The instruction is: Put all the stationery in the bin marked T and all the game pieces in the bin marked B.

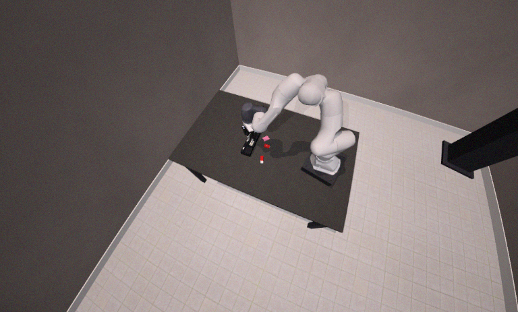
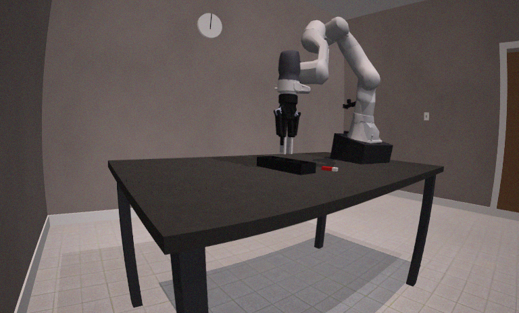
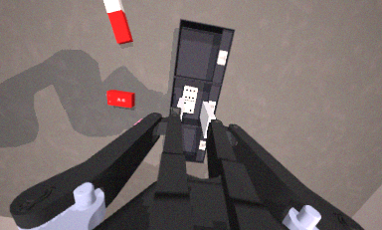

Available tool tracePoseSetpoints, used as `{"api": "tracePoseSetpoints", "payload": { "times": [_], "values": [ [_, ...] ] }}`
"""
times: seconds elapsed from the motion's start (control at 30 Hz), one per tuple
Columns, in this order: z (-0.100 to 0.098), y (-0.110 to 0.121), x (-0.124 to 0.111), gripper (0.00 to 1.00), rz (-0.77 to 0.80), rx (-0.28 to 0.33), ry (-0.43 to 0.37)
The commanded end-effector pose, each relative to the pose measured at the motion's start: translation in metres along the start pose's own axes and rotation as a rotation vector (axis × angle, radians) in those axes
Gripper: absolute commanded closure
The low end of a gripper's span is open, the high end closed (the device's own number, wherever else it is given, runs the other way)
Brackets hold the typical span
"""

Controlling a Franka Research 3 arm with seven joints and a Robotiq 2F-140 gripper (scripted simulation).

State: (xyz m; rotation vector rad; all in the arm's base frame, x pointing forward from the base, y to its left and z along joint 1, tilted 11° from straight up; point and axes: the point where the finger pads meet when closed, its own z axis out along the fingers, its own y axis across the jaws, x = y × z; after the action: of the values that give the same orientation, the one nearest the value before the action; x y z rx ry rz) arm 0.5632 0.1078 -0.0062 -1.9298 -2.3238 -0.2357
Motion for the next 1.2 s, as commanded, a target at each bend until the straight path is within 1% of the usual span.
{"api": "tracePoseSetpoints", "payload": {
  "times": [0.0,1.13,1.17],
  "values": [
    [0.0007,-0.0020,0.0002,0.81,-0.006,0.005,0.001],
    [0.0007,-0.0043,0.0001,0.81,-0.006,0.005,0.001],
    [0.0000,-0.0108,0.0053,0.77,-0.056,0.005,0.001]
  ]
}}
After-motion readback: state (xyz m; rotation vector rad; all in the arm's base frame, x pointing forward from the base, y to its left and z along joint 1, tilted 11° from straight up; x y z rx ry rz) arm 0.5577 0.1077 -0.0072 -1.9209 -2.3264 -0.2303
